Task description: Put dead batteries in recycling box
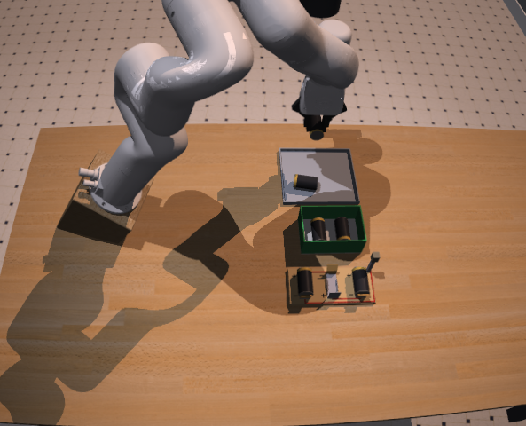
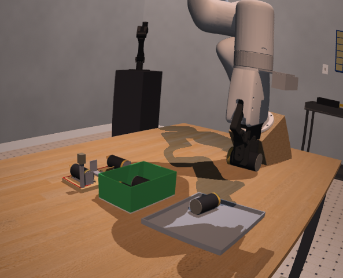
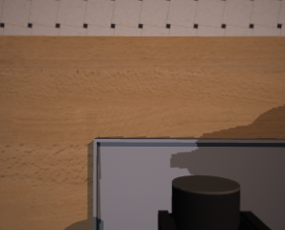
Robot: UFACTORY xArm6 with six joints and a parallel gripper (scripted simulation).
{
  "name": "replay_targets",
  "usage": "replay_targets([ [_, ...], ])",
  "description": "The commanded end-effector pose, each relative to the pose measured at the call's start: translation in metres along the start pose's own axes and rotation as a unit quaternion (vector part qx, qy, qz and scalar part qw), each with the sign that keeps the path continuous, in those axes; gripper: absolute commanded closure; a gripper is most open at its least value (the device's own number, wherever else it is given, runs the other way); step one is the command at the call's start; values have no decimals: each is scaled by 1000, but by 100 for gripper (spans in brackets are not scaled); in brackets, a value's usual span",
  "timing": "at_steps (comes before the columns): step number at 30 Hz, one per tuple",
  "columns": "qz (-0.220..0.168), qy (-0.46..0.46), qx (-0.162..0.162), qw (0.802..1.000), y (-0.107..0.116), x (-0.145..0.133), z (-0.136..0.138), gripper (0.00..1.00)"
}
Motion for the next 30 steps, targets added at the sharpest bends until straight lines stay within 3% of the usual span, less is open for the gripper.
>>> replay_targets([
  [1,1,-4,-2,1000,3,0,2,72],
  [18,1,-7,-2,1000,3,-2,1,72],
  [25,1,-7,-2,1000,3,-14,-1,72],
  [30,1,-7,-2,1000,2,-40,-4,72],
])
Point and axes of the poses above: the point where the finger pads meet when closed, its own y axis back along the fingers, its own z axis across the jaws, x = y × z, the point moved 2 cm from there along y, back along the fingers, and after that the axes turned 11 degrees about y, right-handed, at the moved point
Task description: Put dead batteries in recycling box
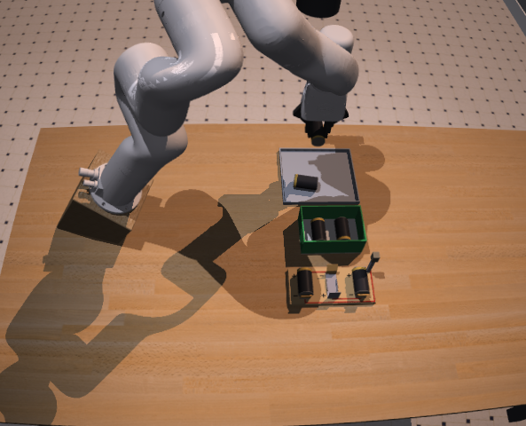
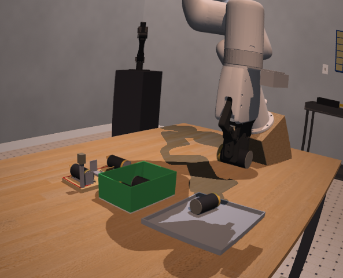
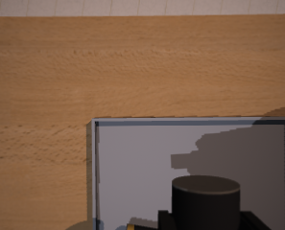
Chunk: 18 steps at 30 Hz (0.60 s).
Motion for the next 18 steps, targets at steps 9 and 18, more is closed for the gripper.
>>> replay_targets([
  [9,1,-1,-2,1000,1,-91,-11,72],
  [18,1,-1,-2,1000,1,-155,-19,72],
])
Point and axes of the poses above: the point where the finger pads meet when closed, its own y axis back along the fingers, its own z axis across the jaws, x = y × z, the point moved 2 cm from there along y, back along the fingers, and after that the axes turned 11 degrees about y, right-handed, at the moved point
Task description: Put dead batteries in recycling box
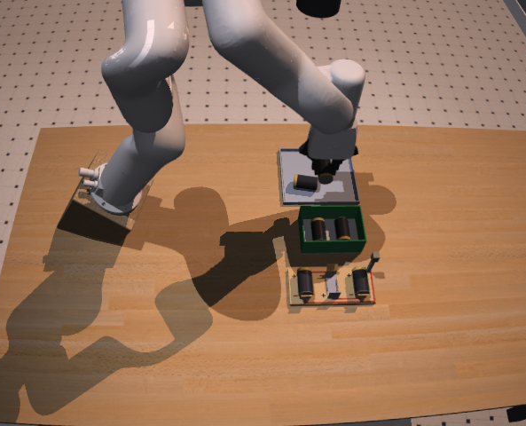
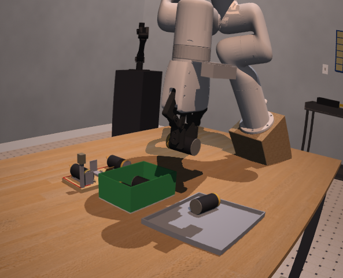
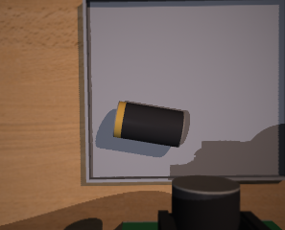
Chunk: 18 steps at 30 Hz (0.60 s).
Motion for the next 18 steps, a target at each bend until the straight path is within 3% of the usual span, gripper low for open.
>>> replay_targets([
  [1,9,2,-1,1000,1,-50,-5,72],
  [9,9,2,-1,1000,-1,-120,-14,72],
  [11,9,2,-1,1000,-1,-120,-14,72],
  [18,9,2,-1,1000,-2,-174,-20,72],
])
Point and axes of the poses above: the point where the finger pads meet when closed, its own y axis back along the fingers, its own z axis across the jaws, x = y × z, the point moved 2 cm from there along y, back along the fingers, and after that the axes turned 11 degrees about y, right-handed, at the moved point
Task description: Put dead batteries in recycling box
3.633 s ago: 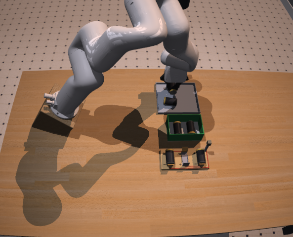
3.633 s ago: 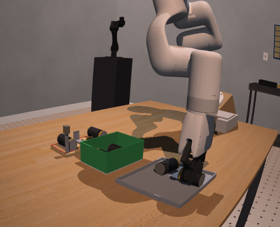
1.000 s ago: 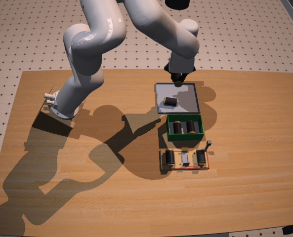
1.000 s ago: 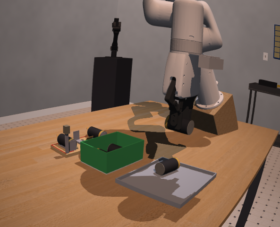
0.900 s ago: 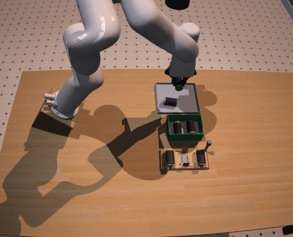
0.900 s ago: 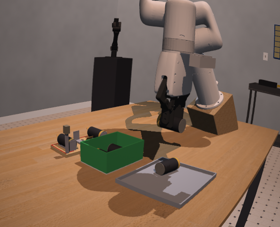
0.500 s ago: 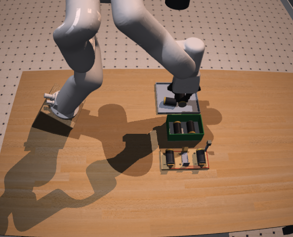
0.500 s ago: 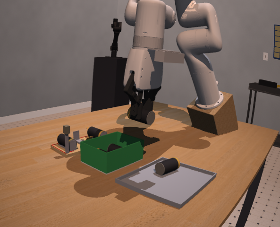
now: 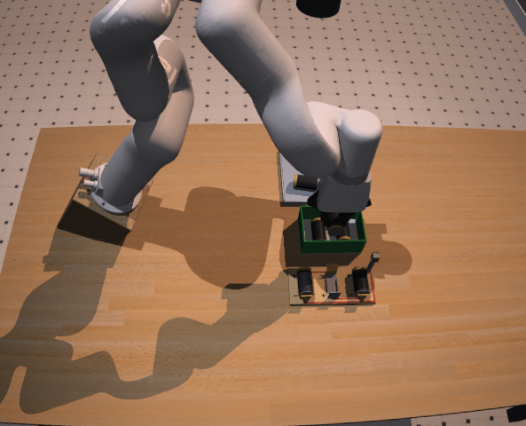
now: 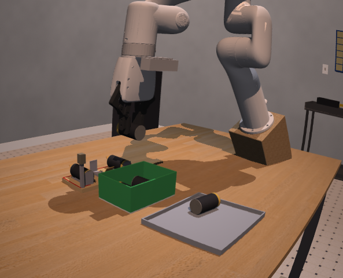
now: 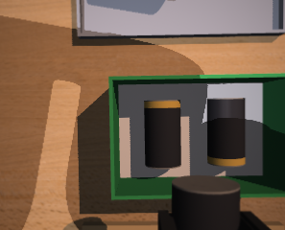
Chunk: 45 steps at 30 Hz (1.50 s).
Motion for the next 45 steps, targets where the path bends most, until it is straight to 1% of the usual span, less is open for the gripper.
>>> replay_targets([
  [1,15,4,-2,1000,-2,-42,-2,72],
  [8,15,4,-2,1000,-3,-77,-7,72],
  [10,15,4,-2,1000,-3,-77,-7,72],
  [16,15,4,-2,1000,-3,-91,-8,72],
  [45,15,4,-2,1000,-3,-94,-9,72],
])
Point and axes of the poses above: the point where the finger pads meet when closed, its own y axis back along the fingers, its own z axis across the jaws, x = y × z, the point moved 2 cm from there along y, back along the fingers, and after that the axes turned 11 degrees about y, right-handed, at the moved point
